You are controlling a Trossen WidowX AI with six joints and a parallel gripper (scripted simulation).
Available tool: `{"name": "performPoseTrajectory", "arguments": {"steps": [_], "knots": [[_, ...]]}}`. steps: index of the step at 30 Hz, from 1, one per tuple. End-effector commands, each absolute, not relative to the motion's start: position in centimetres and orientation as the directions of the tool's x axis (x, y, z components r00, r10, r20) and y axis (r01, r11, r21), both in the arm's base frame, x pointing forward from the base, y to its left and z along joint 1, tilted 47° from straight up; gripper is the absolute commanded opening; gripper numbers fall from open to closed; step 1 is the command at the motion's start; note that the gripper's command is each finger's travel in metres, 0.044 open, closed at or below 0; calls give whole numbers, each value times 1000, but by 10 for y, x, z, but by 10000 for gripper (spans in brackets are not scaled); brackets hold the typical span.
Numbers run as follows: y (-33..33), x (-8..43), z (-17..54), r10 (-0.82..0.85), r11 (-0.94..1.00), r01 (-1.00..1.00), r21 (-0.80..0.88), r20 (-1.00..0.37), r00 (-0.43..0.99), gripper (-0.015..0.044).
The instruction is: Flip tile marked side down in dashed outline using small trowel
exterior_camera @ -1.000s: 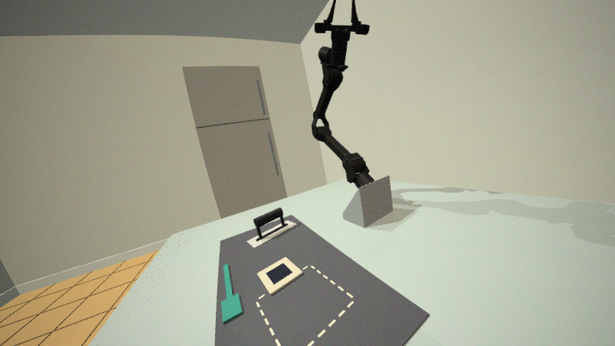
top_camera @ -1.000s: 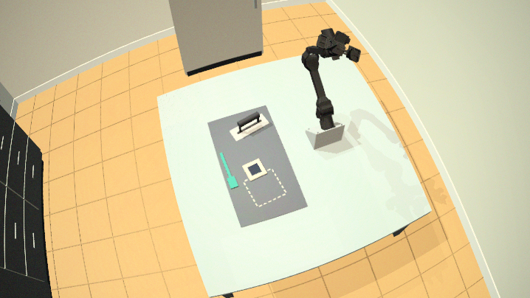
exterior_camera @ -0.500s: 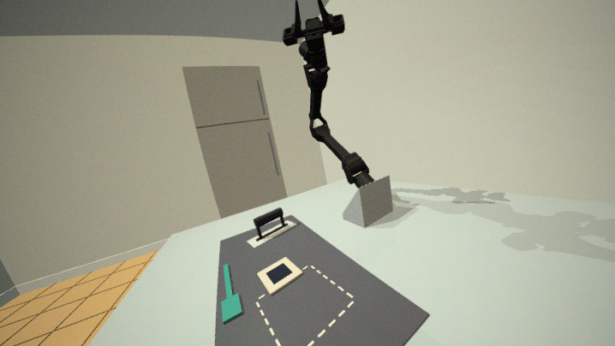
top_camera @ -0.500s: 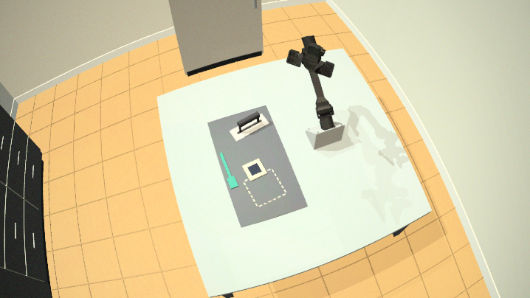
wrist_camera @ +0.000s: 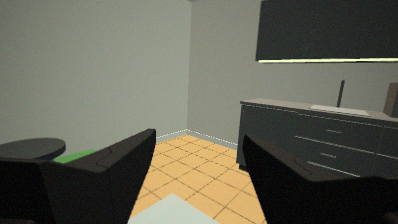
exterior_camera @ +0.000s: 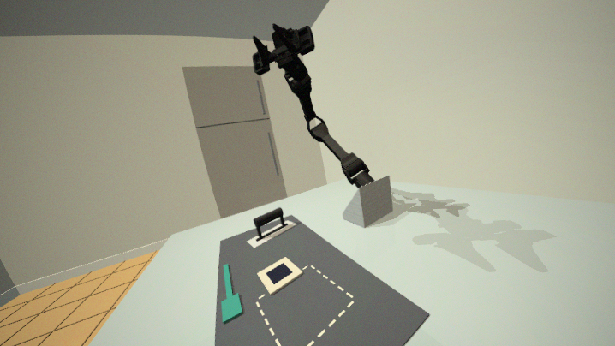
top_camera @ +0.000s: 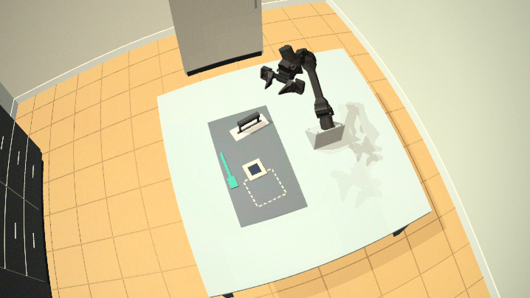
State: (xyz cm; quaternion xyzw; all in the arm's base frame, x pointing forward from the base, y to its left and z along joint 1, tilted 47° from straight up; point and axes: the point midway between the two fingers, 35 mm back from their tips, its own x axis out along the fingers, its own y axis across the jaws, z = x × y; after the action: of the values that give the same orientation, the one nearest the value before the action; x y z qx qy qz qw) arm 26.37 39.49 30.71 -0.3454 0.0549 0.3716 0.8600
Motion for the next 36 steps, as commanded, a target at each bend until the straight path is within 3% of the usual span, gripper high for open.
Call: {"name": "performPoseTrajectory", "arguments": {"steps": [1,18,36], "knots": [[363,300,289,479,532,-631,-564,-414,774,270],[220,388,232,-5,633,-471,-614,-613,790,270],[42,404,189,-497,657,-321,-682,-712,497,270]]}}
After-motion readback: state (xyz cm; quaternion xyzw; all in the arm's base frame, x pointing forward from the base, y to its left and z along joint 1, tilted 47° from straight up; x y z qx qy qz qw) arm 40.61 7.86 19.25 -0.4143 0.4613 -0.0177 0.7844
